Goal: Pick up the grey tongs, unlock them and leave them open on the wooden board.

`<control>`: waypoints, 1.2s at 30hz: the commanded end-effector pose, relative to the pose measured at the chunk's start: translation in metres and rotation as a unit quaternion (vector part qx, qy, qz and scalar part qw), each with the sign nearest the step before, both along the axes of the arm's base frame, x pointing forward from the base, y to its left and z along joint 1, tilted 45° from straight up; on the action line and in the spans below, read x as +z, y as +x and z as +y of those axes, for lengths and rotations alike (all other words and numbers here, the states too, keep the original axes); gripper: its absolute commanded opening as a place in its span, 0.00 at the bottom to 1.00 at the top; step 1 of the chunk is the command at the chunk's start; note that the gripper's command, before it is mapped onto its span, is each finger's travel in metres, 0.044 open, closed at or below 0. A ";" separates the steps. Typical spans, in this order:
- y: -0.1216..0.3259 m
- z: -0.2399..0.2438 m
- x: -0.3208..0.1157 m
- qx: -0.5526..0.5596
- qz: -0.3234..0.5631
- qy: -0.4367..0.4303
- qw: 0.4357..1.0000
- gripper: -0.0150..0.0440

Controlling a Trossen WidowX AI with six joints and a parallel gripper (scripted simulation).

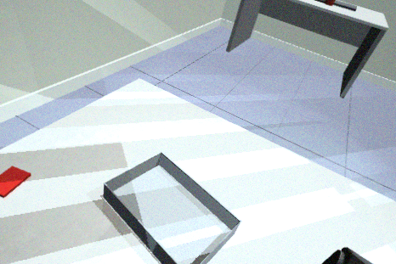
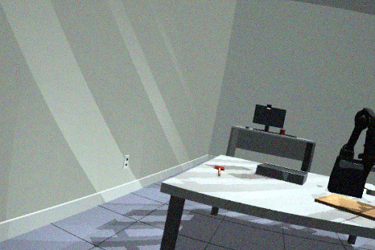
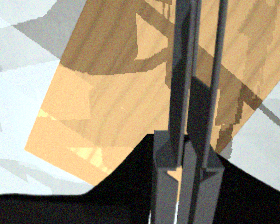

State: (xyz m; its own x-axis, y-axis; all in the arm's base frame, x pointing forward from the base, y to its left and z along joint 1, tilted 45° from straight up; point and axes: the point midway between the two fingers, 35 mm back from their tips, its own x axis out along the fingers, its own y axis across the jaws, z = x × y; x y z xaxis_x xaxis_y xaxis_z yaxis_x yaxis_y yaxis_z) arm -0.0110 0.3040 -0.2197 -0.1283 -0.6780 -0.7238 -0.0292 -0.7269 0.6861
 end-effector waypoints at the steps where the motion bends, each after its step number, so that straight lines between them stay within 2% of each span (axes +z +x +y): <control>1: 0.004 -0.001 -0.002 -0.040 0.041 0.002 0.998 0.00; 10: 0.014 -0.007 -0.004 -0.164 0.162 0.015 0.973 0.00; 20: 0.029 -0.004 0.000 -0.288 0.274 0.061 0.915 0.00; 36: 0.031 -0.004 0.000 -0.296 0.281 0.065 0.911 0.00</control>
